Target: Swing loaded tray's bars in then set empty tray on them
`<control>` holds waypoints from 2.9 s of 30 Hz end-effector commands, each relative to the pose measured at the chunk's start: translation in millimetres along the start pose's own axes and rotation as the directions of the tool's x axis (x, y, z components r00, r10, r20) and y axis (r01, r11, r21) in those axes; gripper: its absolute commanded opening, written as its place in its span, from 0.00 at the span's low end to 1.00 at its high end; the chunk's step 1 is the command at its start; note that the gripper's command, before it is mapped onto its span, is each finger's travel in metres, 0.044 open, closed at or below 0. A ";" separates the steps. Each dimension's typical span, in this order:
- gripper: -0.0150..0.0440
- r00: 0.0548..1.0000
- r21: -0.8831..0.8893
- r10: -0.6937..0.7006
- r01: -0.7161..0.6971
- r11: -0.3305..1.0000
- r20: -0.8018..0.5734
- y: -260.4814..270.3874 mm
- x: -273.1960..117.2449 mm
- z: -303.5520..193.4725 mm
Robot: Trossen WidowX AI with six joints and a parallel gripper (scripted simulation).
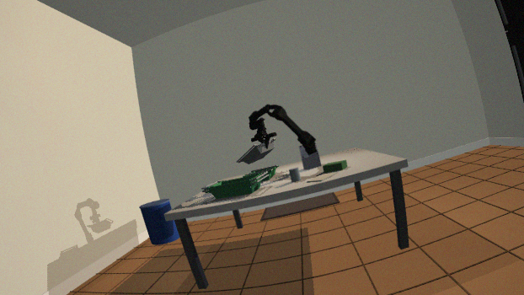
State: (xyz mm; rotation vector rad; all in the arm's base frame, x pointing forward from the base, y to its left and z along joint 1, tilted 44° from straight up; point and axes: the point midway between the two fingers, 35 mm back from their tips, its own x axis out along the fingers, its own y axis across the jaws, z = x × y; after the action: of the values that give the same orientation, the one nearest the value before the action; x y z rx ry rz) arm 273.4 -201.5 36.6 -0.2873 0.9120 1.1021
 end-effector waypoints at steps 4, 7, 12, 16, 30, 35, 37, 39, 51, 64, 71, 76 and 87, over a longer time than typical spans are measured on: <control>0.25 1.000 -0.130 -0.012 0.015 0.991 0.022 3.7 0.7 41.9; 0.25 1.000 -0.180 -0.007 0.013 0.984 0.030 6.7 3.5 58.2; 0.25 0.999 -0.260 0.003 0.009 0.965 0.044 12.9 8.2 84.1; 0.25 0.999 -0.271 0.004 0.008 0.962 0.046 14.0 8.9 87.6; 0.25 0.999 -0.271 0.004 0.008 0.962 0.046 14.0 8.9 87.6; 0.25 0.999 -0.271 0.004 0.008 0.962 0.046 14.0 8.9 87.6; 0.25 0.999 -0.271 0.004 0.008 0.962 0.046 14.0 8.9 87.6; 0.25 0.999 -0.271 0.004 0.008 0.962 0.046 14.0 8.9 87.6; 0.25 0.999 -0.271 0.004 0.008 0.962 0.046 15.2 8.9 87.9; 0.25 0.999 -0.271 0.004 0.008 0.962 0.046 15.1 10.5 88.0; 0.25 0.999 -0.271 0.004 0.009 0.962 0.045 14.6 21.2 88.4; 0.25 0.999 -0.271 0.004 0.009 0.962 0.045 14.5 29.7 88.8; 0.25 0.999 -0.271 0.004 0.009 0.962 0.046 15.2 48.1 89.7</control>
State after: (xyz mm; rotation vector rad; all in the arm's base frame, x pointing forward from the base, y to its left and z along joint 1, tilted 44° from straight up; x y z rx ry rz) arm 309.8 -109.2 61.0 -0.4880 0.7265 1.2475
